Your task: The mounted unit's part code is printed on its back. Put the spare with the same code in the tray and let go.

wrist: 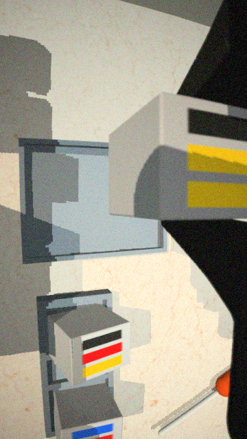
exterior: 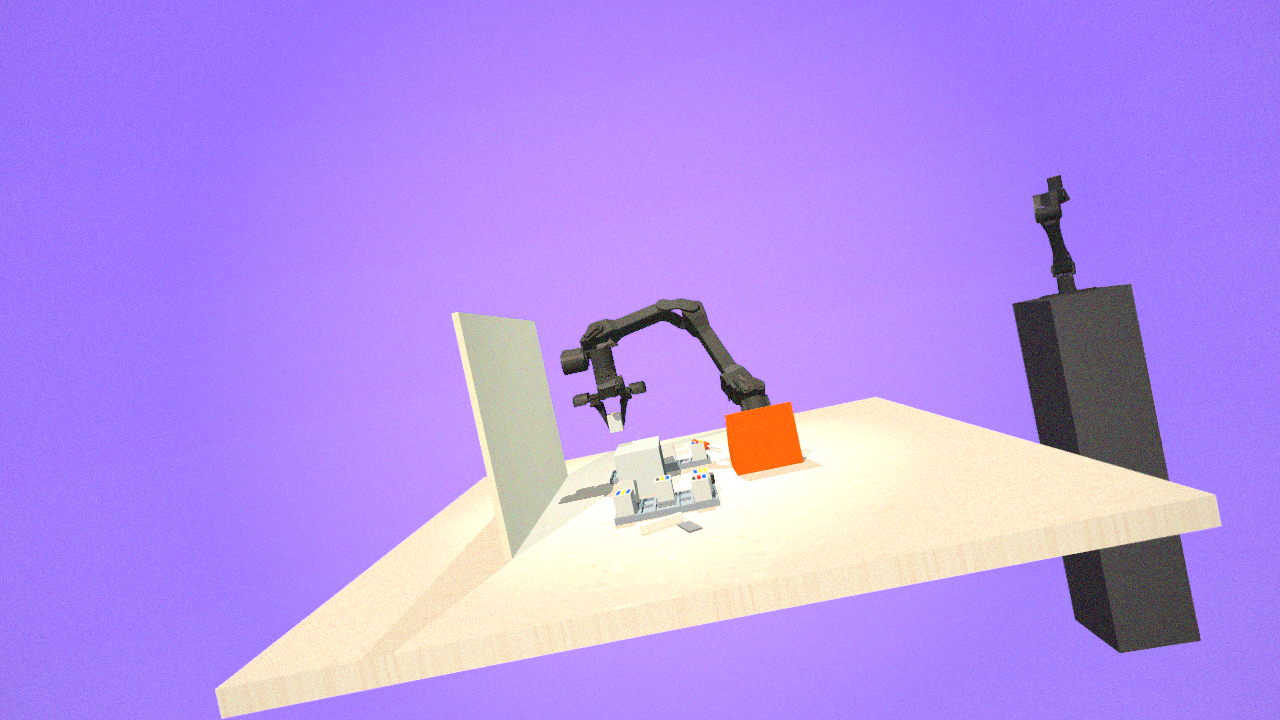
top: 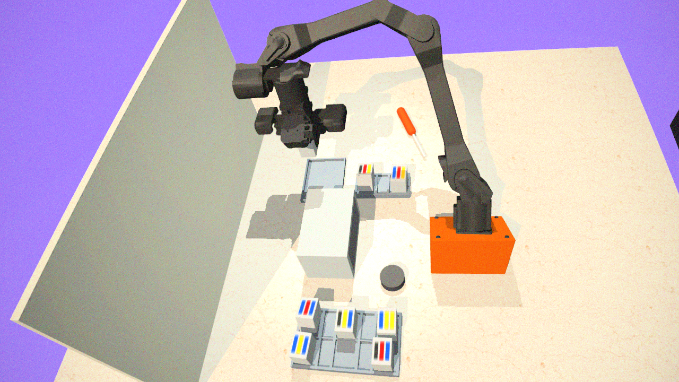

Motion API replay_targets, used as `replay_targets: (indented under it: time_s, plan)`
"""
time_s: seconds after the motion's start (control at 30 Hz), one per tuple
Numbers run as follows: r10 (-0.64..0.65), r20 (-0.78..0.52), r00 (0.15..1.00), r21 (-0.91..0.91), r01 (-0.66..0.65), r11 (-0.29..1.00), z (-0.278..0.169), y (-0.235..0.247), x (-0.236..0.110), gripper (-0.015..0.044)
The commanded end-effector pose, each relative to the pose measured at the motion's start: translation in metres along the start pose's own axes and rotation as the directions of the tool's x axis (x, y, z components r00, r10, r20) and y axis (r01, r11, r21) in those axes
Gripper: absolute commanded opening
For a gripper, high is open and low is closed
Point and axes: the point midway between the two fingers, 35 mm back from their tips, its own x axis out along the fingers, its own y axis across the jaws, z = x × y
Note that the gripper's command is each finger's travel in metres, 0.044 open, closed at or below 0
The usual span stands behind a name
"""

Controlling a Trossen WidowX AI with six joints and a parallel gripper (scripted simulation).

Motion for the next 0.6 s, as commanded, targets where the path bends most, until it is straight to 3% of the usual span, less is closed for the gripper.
replay_targets:
  time_s: [0.0, 0.57]
  plan:
    - [0.000, 0.001, 1.000, -0.006, 0.000, 1.000, 0.001, 0.000, 0.004, 0.0000]
    - [0.000, 0.002, 1.000, -0.006, 0.000, 1.000, 0.001, -0.002, 0.018, 0.0000]
